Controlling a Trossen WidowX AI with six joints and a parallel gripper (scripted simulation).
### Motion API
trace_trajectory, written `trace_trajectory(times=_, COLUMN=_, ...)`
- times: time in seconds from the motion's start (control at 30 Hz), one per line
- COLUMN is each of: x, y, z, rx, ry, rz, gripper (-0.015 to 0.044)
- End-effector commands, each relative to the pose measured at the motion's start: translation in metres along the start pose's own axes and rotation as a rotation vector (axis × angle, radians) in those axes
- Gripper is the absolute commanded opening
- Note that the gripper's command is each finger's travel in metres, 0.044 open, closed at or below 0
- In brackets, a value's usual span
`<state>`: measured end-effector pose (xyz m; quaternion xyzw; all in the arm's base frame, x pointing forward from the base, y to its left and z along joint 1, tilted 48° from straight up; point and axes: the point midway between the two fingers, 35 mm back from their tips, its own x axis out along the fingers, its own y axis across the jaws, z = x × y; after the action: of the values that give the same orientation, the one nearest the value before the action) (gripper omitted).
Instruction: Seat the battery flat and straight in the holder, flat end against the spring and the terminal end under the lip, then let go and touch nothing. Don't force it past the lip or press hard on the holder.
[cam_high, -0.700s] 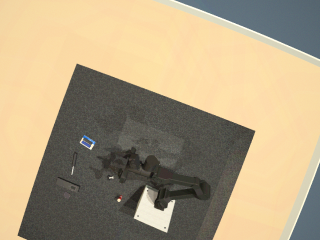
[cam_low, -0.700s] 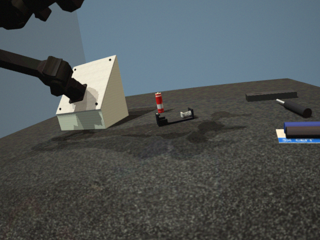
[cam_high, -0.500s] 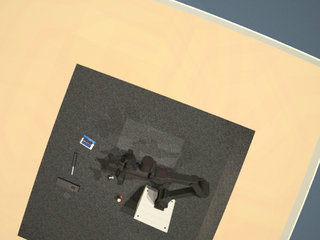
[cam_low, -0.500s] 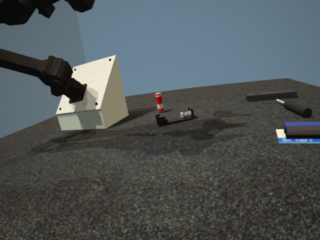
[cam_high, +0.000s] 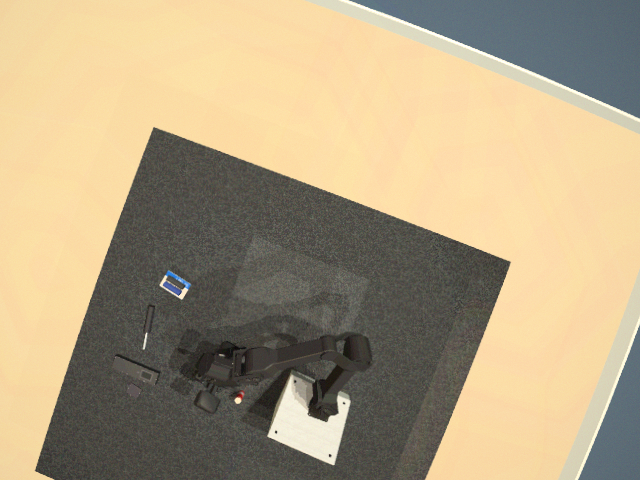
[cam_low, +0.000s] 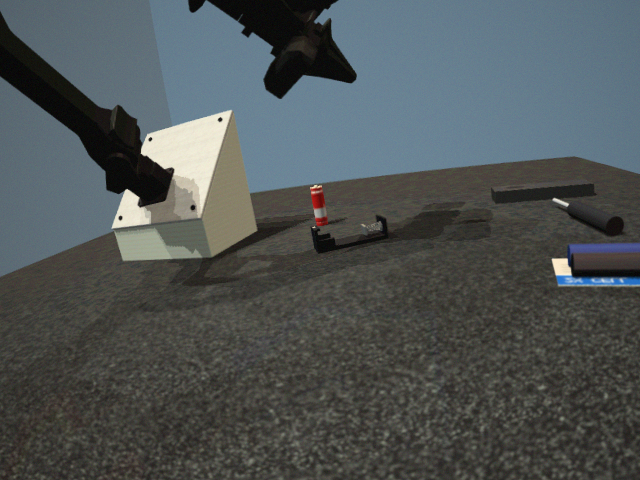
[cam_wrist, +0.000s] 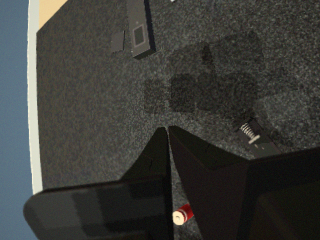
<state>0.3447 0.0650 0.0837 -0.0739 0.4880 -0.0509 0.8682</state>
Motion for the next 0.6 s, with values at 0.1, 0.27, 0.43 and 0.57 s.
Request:
trace_trajectory(times=0.1, x=0.038, y=0.013, z=-0.070, rx=-0.237, ry=0.391, rz=-0.236, gripper=0.0000)
trace_trajectory(times=0.27, x=0.047, y=0.014, z=-0.110, rx=-0.478, ry=0.623, rz=-0.445, gripper=0.0000)
trace_trajectory(times=0.43, x=0.048, y=0.014, z=-0.119, rx=-0.559, ry=0.682, rz=-0.511, gripper=0.0000)
trace_trajectory(times=0.57, x=0.049, y=0.013, z=-0.120, rx=-0.559, ry=0.681, rz=-0.511, gripper=0.0000)
